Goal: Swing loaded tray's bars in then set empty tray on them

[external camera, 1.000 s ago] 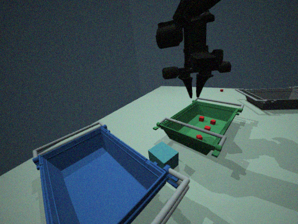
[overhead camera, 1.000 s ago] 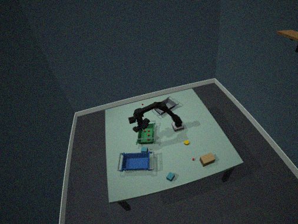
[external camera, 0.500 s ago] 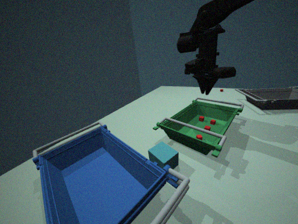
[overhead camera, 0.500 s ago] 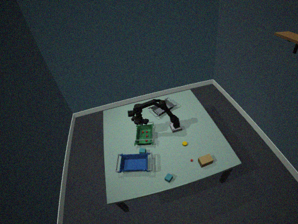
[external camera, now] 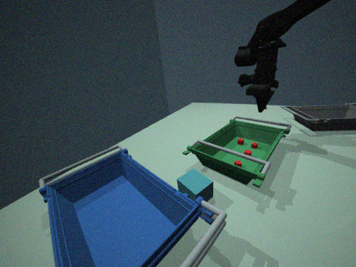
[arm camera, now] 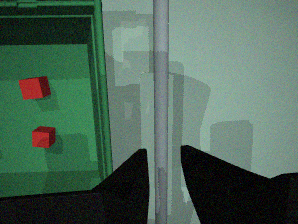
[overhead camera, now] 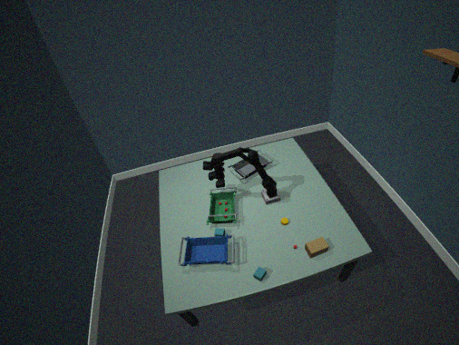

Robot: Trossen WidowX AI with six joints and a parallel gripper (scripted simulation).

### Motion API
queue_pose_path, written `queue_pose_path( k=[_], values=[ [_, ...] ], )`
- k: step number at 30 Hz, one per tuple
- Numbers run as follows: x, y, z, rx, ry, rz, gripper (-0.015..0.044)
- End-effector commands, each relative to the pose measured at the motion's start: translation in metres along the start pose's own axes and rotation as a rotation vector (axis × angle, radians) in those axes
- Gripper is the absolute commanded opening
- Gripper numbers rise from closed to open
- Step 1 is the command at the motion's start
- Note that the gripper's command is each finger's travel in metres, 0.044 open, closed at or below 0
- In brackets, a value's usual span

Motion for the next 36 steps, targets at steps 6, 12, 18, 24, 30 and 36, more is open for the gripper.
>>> queue_pose_path(
  k=[6,12,18,24,30,36],
  values=[
    [-0.001,0.001,-0.005,-0.004,0.005,-0.056,0.0087],
    [-0.002,0.0,-0.028,-0.004,0.005,-0.056,0.0087],
    [-0.002,0.001,-0.054,-0.004,0.005,-0.056,0.0087],
    [0.001,0.001,-0.056,-0.004,0.004,-0.056,0.0087],
    [0.016,0.001,-0.032,-0.004,0.003,-0.056,0.0087],
    [0.034,0.001,-0.026,-0.004,0.002,-0.056,0.0087]
  ],
)
Point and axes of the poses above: the point midway between the two fingers, 35 mm back from their tips, its own z axis back along the fingers, its own x axis across the jaws, y = z × x, the point moved 2 cm from there along z, back along the fingers, and after that the axes turned 3 degrees about -z, right-handed, at the moved point
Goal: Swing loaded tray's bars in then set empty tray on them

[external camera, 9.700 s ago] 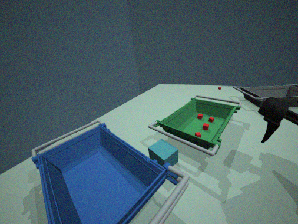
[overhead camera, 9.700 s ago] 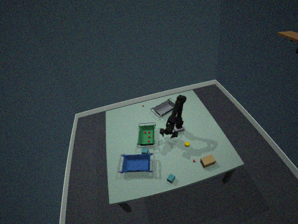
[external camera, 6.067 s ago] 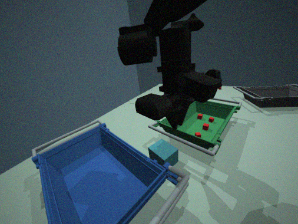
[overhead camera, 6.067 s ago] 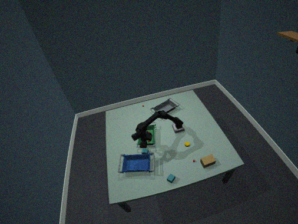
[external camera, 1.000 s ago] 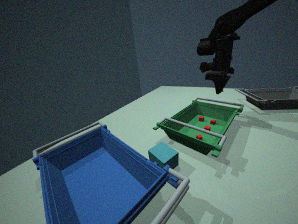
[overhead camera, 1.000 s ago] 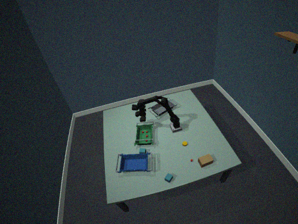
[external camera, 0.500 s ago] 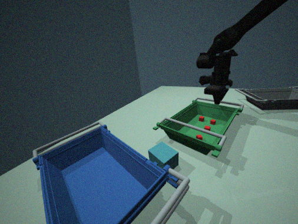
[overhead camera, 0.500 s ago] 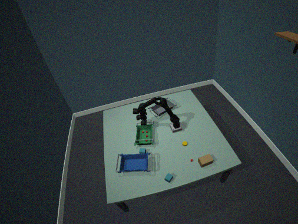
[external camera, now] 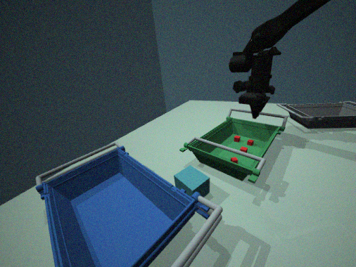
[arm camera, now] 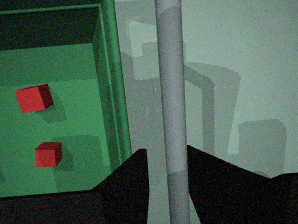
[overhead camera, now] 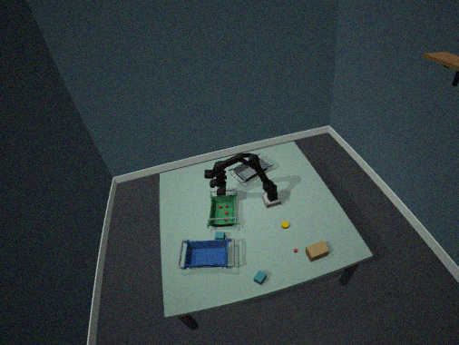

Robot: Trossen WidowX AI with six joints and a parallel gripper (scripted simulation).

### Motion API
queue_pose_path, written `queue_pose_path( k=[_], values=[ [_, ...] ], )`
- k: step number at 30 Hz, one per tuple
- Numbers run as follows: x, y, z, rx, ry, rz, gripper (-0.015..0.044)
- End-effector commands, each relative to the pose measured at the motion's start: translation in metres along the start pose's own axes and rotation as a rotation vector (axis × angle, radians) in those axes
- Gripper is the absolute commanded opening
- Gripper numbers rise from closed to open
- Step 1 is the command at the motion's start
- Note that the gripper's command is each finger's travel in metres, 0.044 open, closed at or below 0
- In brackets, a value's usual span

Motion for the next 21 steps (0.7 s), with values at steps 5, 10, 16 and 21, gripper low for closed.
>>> queue_pose_path(
  k=[5,10,16,21],
  values=[
    [0.037,0.0,0.0,-0.002,-0.022,0.012,0.0087],
    [0.056,0.002,-0.016,-0.002,-0.024,0.012,0.0087],
    [0.055,0.0,-0.003,-0.002,-0.024,0.012,0.0087],
    [0.051,-0.001,0.027,-0.002,-0.024,0.012,0.0087]
  ],
)
Point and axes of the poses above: the point midway between the two fingers, 35 mm back from their tips, its own z axis back along the fingers, its own x axis across the jaws, y = z × x, the point moved 2 cm from there along z, back along the fingers, and after that the axes turned 3 degrees about -z, right-handed, at the moved point
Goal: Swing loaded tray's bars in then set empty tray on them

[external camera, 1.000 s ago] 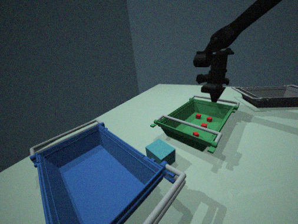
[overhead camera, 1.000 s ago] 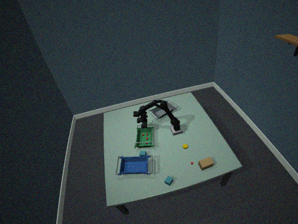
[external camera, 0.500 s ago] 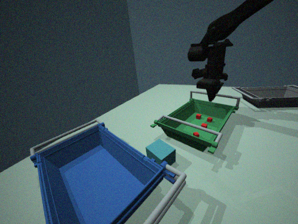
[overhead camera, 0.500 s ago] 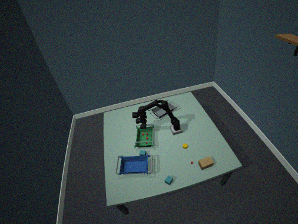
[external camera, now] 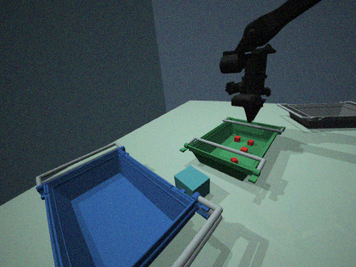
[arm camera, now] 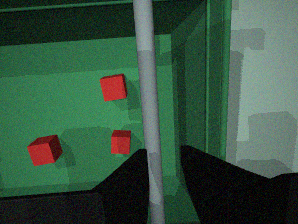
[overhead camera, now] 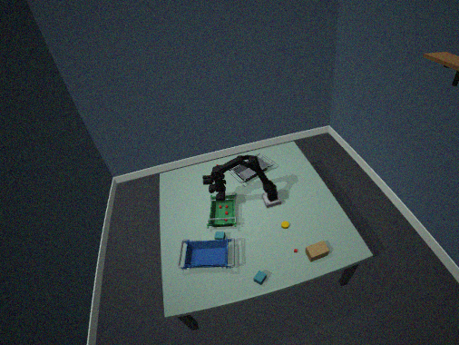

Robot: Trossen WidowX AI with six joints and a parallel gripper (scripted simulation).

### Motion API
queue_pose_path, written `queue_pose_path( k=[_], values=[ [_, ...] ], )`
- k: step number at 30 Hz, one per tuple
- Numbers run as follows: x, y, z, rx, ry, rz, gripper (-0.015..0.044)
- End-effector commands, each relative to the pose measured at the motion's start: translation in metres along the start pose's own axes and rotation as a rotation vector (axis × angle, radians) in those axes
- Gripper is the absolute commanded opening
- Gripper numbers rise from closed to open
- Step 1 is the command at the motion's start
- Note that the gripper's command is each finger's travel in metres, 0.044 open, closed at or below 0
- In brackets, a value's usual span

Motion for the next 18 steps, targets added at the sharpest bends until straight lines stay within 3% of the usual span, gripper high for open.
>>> queue_pose_path(
  k=[1,18],
  values=[
    [-0.0032,-0.0026,0.0229,-0.021,0.006,-0.002,0.0087],
    [-0.0017,-0.0021,0.0159,-0.017,0.0,-0.005,0.0087]
  ],
)
Point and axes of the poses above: the point midway between the two fingers, 35 mm back from their tips, its own z axis back along the fingers, its own x axis across the jaws, y = z × x, the point moved 2 cm from there along z, back along the fingers, and after that the axes turned 3 degrees about -z, right-handed, at the moved point
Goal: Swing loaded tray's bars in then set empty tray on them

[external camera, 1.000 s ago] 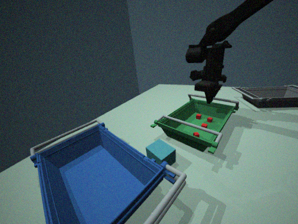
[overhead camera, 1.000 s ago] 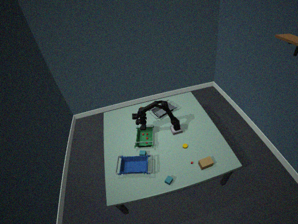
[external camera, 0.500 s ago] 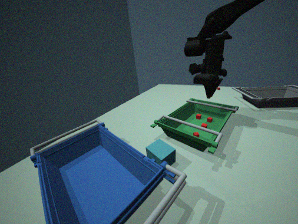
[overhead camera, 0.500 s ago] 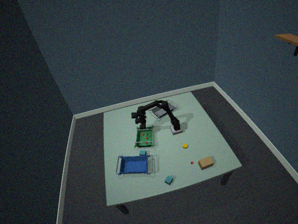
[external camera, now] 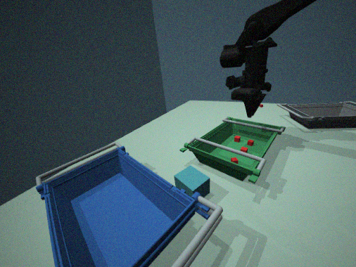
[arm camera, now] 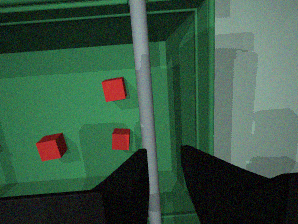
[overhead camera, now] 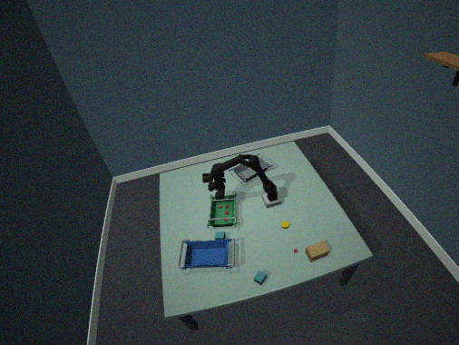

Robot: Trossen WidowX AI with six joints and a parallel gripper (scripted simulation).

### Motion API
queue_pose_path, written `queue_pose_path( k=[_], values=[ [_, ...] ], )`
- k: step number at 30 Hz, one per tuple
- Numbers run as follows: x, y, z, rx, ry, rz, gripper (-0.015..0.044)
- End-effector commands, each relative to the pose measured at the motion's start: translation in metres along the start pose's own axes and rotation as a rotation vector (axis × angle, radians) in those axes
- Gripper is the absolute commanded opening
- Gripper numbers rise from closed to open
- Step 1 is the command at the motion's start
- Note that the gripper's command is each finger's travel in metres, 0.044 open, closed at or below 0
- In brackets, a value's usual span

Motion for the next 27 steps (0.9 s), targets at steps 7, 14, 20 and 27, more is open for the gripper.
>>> queue_pose_path(
  k=[7,14,20,27],
  values=[
    [0.0001,-0.0004,0.0,-0.003,0.0,0.0,0.006],
    [0.0001,-0.0004,0.0,-0.003,0.0,0.0,0.0],
    [0.0,0.0,0.0,0.0,0.0,0.0,0.0],
    [0.0,0.0,0.0,0.0,0.0,0.0,0.0]
  ],
)
Point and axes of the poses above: the point midway between the two fingers, 35 mm back from their tips, its own z axis back along the fingers, its own x axis across the jaws, y = z × x, the point moved 2 cm from there along z, back along the fingers, and after that the axes turned 3 degrees about -z, right-handed, at the moved point
